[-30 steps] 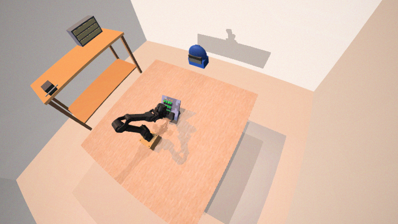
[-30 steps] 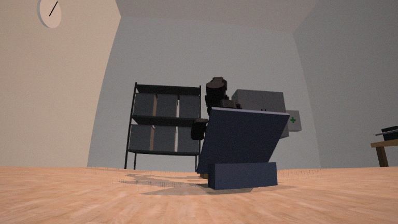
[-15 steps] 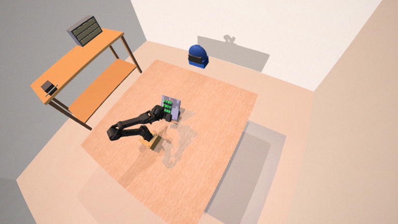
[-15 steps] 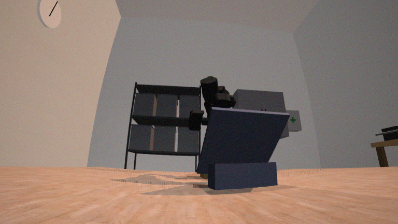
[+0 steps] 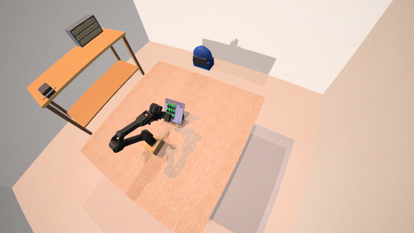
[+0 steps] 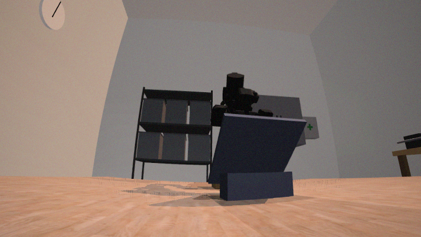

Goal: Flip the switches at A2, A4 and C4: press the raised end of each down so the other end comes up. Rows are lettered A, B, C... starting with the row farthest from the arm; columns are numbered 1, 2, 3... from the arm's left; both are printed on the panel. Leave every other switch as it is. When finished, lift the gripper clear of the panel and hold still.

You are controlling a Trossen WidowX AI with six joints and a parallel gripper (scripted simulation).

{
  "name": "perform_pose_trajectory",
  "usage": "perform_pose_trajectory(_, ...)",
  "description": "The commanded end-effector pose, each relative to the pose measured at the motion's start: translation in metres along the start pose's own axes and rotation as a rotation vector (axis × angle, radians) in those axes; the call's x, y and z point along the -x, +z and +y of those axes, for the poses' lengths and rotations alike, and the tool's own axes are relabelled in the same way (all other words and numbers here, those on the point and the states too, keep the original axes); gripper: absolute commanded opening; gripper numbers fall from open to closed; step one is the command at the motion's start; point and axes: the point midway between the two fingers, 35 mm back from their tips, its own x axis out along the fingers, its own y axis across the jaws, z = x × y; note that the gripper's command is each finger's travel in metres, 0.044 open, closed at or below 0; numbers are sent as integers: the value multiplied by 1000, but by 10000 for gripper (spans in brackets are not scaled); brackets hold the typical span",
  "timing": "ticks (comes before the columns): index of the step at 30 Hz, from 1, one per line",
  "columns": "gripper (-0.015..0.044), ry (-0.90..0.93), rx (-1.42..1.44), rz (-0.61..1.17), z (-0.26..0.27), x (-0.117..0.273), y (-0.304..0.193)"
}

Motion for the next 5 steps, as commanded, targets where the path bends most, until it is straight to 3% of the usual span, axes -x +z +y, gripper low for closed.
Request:
perform_pose_trajectory(1,0,-8,-7,2,2,1,2)
perform_pose_trajectory(5,0,-8,-7,2,2,1,2)
